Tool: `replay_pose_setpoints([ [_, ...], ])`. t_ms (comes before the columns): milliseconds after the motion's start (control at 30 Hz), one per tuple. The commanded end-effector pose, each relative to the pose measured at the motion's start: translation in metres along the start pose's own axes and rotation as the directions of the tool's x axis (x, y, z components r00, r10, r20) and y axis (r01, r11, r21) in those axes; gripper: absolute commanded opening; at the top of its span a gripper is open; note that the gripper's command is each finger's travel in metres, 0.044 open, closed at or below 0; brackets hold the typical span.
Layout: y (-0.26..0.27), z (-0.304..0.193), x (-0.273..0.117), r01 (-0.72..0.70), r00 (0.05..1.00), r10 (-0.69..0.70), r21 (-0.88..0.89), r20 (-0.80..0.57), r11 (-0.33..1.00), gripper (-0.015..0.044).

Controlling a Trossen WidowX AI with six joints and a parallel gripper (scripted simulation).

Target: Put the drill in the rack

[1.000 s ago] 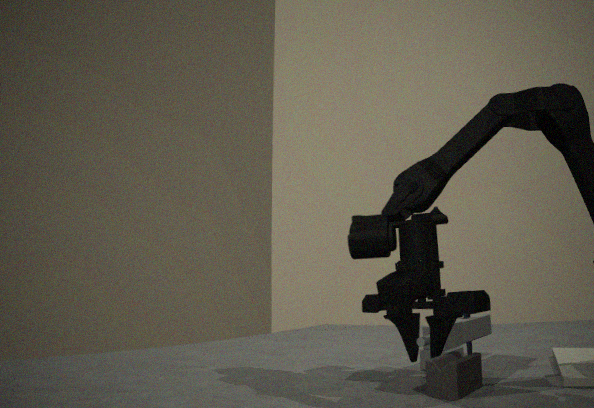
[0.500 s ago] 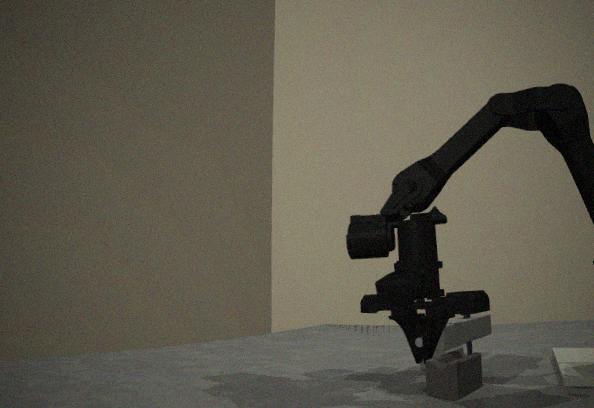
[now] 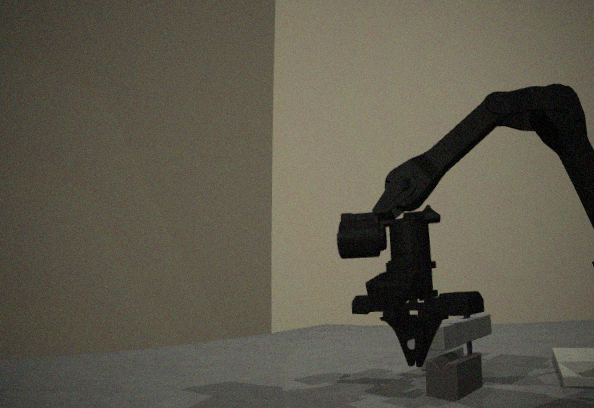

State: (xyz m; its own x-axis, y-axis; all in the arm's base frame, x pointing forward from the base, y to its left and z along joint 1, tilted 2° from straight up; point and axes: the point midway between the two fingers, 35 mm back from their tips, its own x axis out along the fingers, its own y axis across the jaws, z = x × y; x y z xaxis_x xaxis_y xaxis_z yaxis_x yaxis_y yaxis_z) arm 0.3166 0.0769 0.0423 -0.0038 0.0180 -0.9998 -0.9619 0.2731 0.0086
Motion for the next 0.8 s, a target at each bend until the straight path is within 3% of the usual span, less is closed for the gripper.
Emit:
replay_pose_setpoints([
  [0, 0.0, 0.006, 0.001, -0.004, 1.0, 0.004, 0.005, 0.001, 1.0, 0.0],
  [367, -0.001, 0.024, 0.001, -0.004, 1.0, 0.004, 0.005, 0.003, 1.0, 0.0],
  [767, 0.0, 0.017, 0.0, -0.001, 1.0, 0.001, 0.002, 0.002, 1.0, 0.0315],
])
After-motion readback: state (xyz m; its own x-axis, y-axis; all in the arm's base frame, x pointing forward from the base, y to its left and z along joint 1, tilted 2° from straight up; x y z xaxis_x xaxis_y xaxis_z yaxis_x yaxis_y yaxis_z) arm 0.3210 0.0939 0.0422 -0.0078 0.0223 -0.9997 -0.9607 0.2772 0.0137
